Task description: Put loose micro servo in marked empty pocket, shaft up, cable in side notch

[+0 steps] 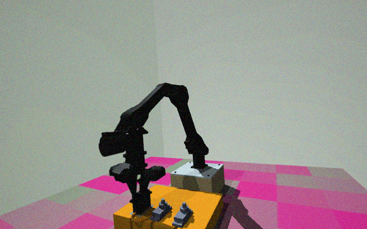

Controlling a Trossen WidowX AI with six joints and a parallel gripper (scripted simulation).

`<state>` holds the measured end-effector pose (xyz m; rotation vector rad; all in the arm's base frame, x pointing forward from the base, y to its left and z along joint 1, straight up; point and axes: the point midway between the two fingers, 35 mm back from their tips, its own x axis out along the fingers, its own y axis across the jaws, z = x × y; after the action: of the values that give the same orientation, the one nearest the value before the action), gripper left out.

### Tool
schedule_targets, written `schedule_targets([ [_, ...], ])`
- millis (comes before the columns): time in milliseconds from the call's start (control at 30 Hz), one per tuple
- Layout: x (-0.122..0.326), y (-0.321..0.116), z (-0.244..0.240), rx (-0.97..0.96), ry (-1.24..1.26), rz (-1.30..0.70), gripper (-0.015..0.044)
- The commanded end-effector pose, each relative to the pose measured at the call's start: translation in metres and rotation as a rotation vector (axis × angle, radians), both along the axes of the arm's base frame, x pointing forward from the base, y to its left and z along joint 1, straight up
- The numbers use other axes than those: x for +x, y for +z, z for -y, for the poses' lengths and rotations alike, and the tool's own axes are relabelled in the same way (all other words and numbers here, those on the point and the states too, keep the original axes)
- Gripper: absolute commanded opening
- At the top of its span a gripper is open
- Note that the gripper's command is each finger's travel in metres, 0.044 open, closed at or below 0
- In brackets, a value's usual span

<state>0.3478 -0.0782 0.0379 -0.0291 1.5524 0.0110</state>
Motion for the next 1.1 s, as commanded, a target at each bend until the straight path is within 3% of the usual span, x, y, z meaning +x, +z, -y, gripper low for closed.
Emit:
schedule_targets([
  [0,0.001,-0.004,0.0,0.002,-0.006,0.003,0.0],
  [1067,0.001,-0.034,0.0,0.002,-0.006,0.003,0.0],
])
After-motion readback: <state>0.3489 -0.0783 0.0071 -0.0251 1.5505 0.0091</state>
